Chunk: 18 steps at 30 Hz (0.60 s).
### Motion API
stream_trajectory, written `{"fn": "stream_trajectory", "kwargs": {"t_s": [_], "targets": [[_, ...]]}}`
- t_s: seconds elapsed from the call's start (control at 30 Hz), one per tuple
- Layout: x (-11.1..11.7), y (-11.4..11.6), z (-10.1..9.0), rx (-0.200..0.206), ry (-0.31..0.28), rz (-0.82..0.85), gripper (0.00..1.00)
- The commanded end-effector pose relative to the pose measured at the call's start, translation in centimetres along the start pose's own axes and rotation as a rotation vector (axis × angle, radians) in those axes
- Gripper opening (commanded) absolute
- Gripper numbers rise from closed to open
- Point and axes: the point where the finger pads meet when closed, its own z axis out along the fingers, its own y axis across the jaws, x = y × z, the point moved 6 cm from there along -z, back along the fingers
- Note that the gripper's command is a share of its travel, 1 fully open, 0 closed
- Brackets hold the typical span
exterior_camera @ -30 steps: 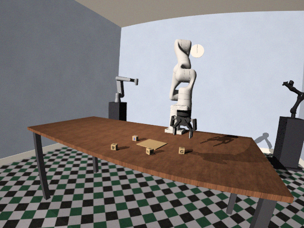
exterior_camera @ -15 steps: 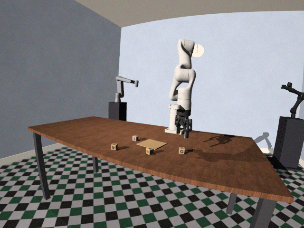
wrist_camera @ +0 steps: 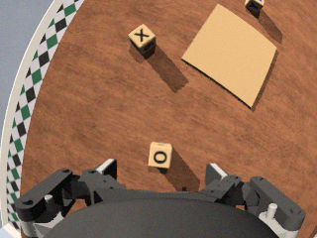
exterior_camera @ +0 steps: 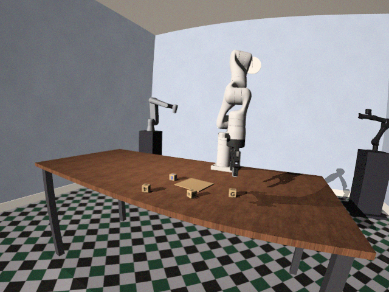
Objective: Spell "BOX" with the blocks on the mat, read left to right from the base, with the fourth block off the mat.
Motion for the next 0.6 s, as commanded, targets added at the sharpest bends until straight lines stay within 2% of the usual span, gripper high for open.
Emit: {"fn": "stream_trajectory", "kwargs": {"t_s": [0.0,0.43,0.47,0.57], "targets": [[-0.35,-0.03,-0.16,0.004,0.001,0.025,1.00],[-0.36,-0.04,-0.23,0.008,0.001,0.079,1.00],[-0.36,-0.04,-0.23,0.008,0.001,0.079,0.67],[-0.36,-0.04,-0.23,0.008,0.001,0.079,0.67]]}}
